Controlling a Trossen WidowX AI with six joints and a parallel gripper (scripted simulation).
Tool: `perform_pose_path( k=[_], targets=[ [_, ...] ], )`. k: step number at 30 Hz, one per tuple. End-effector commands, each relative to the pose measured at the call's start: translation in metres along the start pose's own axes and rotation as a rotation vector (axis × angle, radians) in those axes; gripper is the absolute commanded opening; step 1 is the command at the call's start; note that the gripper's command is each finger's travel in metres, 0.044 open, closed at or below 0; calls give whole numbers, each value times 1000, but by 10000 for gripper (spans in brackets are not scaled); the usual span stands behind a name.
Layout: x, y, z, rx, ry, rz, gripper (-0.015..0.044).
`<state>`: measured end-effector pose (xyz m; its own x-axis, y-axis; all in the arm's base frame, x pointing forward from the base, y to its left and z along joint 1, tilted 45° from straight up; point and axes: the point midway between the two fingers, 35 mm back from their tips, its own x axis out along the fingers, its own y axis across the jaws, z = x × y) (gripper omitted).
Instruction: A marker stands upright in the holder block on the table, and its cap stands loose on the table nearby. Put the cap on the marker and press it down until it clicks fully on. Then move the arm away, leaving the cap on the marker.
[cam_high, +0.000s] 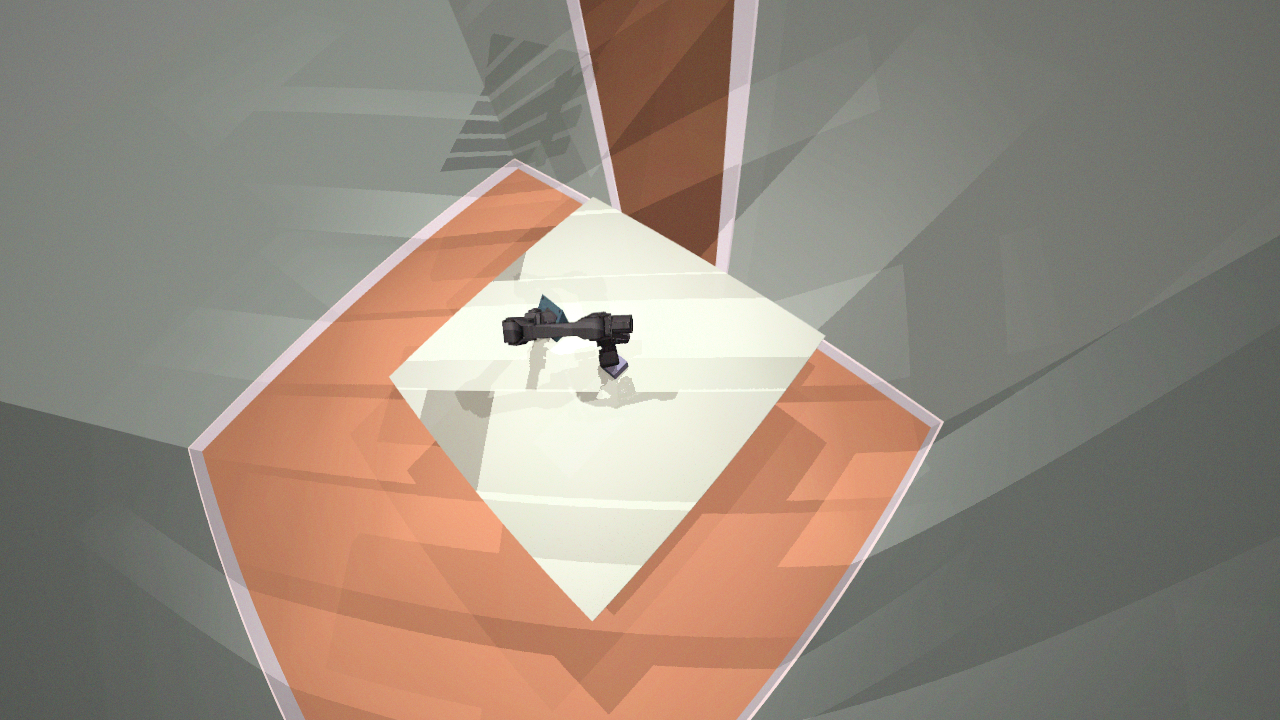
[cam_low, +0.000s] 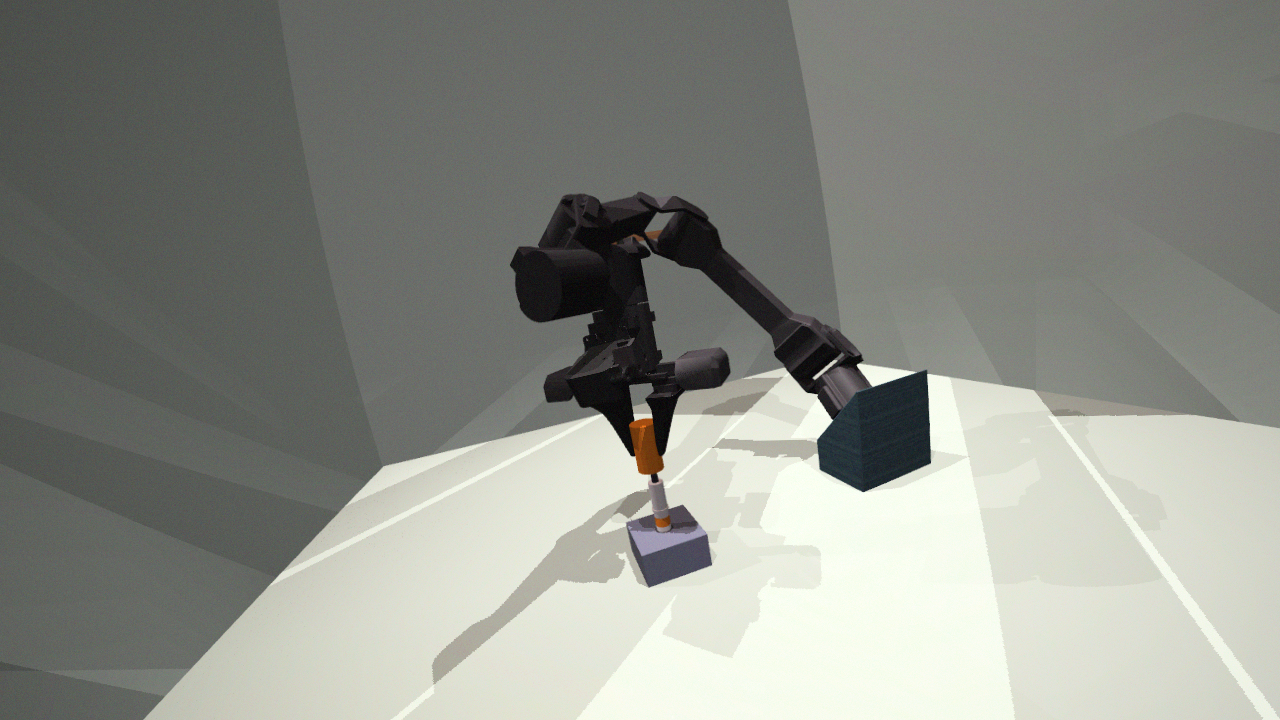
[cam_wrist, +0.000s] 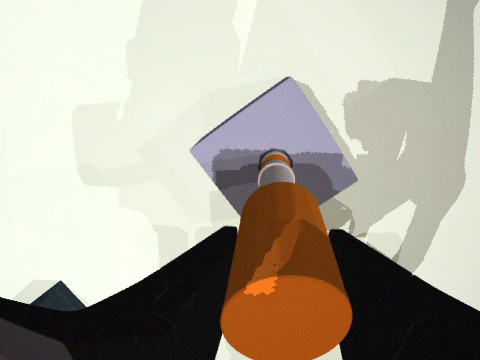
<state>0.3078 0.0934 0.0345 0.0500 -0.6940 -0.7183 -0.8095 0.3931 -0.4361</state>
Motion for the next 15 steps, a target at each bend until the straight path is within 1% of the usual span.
perform_pose_path(
  k=[1,15],
  targets=[
    [8,0,-1,-6,7,-2,0],
    [31,0,-1,-6,8,-2,0]
  ],
)
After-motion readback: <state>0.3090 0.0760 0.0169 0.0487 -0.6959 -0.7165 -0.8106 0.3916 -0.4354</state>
